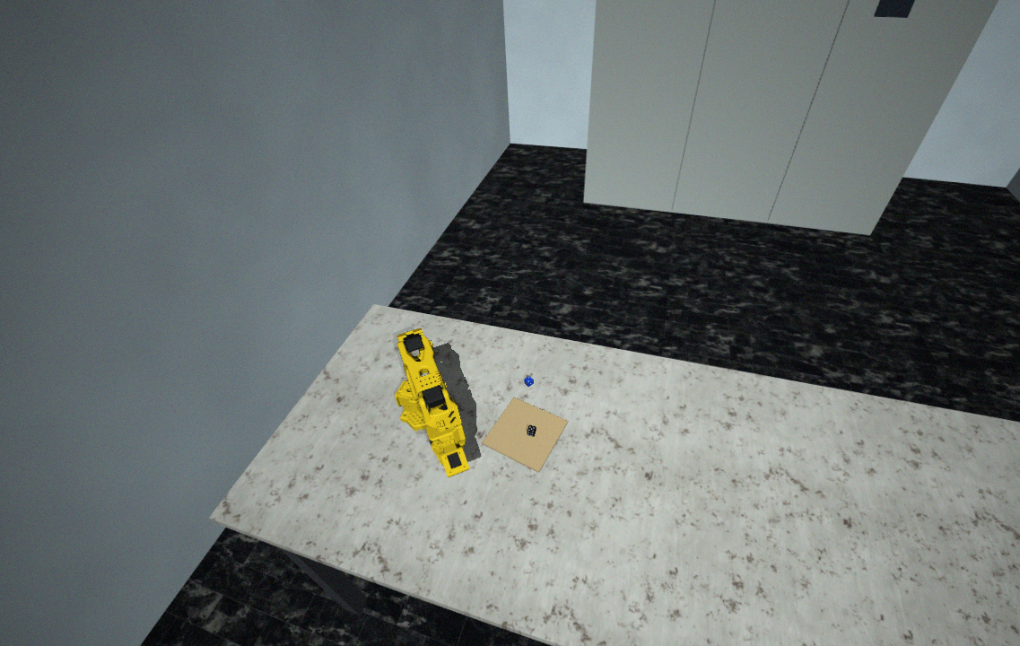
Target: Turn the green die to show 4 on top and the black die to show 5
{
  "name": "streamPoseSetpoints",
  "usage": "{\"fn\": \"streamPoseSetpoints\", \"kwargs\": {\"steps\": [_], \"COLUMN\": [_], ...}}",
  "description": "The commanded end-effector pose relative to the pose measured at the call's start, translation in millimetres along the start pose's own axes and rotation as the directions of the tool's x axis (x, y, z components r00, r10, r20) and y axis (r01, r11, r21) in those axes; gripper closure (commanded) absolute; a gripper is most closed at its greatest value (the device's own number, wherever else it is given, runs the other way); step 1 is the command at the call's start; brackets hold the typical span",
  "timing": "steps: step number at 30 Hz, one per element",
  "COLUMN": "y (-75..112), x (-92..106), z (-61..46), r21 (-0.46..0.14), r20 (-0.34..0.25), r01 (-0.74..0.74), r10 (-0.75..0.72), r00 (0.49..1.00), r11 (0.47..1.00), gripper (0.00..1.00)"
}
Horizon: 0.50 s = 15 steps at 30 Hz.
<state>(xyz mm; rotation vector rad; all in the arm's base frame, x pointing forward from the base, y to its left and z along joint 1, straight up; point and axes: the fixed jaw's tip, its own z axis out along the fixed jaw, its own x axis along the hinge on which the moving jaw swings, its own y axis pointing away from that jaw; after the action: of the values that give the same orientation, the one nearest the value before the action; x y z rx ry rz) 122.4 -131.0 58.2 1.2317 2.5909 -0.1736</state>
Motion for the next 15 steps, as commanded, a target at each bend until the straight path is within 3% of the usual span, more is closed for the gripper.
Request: {"fn": "streamPoseSetpoints", "kwargs": {"steps": [1, 15], "y": [1.7, 1.9], "x": [-10.0, -13.0], "z": [-5.3, -4.6], "r21": [-0.006, -0.007], "r20": [0.116, 0.161], "r01": [0.008, 0.009], "r10": [-0.007, -0.008], "r00": [0.993, 0.987], "r11": [1.000, 1.000], "gripper": [1.00, 1.00]}}
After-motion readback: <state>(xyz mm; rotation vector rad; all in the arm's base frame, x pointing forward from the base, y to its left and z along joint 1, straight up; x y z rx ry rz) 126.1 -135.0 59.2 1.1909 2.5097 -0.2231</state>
